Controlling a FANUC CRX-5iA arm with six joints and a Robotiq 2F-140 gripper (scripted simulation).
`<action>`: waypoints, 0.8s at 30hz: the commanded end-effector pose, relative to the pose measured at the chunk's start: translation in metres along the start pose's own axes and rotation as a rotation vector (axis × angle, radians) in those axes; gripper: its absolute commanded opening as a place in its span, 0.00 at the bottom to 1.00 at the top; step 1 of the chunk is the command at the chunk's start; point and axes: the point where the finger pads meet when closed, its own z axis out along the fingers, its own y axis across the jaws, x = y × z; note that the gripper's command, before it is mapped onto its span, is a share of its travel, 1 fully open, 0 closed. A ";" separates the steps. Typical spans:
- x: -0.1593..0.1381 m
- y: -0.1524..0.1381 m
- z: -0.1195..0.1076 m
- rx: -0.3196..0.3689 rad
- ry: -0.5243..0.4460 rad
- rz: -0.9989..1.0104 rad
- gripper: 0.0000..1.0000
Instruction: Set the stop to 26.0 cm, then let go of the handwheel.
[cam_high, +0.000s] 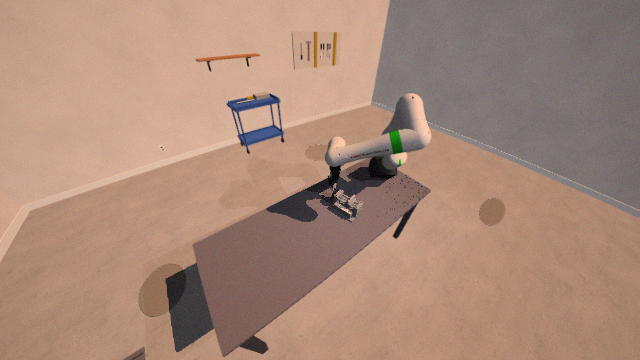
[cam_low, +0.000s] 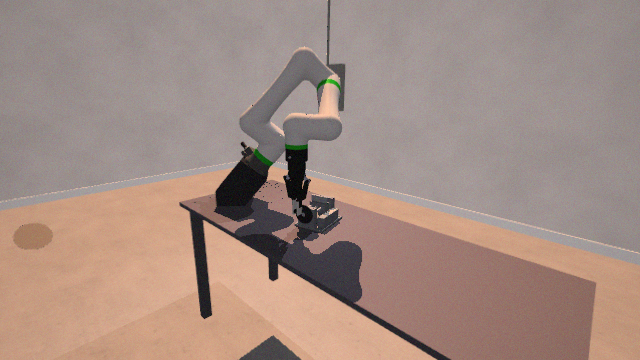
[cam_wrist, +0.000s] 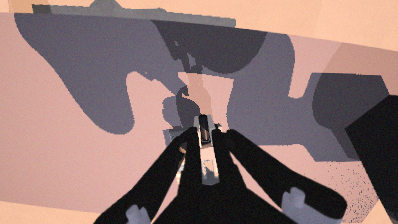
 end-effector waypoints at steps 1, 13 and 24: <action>0.000 -0.003 -0.001 0.001 0.000 0.000 0.04; 0.000 -0.012 -0.003 0.001 0.000 0.000 0.04; 0.000 -0.024 -0.002 0.001 0.000 0.000 0.04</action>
